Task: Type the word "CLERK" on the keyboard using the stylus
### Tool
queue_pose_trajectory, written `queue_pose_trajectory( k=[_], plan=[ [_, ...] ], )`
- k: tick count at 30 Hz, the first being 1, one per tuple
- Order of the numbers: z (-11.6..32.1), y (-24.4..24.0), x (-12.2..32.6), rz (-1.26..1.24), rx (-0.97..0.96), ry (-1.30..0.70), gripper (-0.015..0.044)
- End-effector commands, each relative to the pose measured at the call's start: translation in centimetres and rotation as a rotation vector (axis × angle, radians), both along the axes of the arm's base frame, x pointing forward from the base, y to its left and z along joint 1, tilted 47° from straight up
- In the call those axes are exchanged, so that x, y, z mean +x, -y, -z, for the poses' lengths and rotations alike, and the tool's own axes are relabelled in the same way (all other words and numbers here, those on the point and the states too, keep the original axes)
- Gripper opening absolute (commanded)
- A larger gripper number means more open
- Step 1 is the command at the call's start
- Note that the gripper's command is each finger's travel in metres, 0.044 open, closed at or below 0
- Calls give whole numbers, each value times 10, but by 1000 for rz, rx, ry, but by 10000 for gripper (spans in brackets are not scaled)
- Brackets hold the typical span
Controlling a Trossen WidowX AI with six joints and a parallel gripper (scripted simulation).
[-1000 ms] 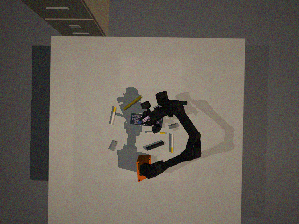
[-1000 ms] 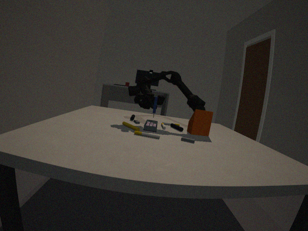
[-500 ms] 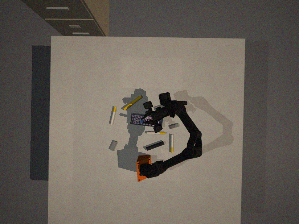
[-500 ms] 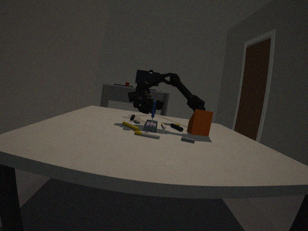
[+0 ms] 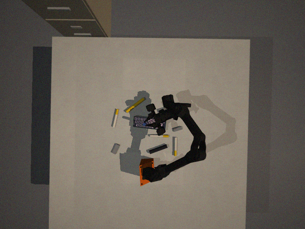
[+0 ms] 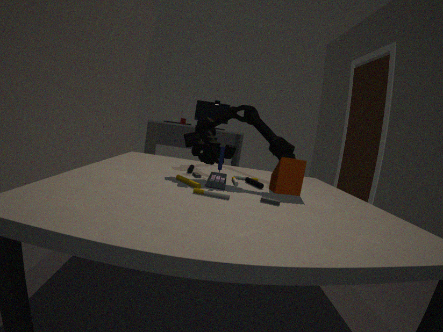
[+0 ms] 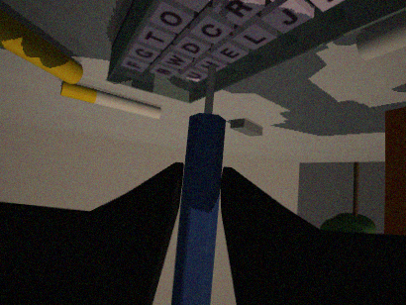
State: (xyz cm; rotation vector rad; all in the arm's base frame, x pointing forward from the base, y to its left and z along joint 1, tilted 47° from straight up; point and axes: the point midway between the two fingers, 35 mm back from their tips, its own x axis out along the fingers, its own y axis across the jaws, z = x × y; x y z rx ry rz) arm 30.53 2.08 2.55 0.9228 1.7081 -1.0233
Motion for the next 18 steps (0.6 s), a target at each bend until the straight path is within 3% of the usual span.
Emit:
queue_pose_trajectory(
  k=[1,18],
  plan=[
    [1,1,3,-4,-3,2,79],
    [4,4,5,-4,-3,3,81]
  ],
)
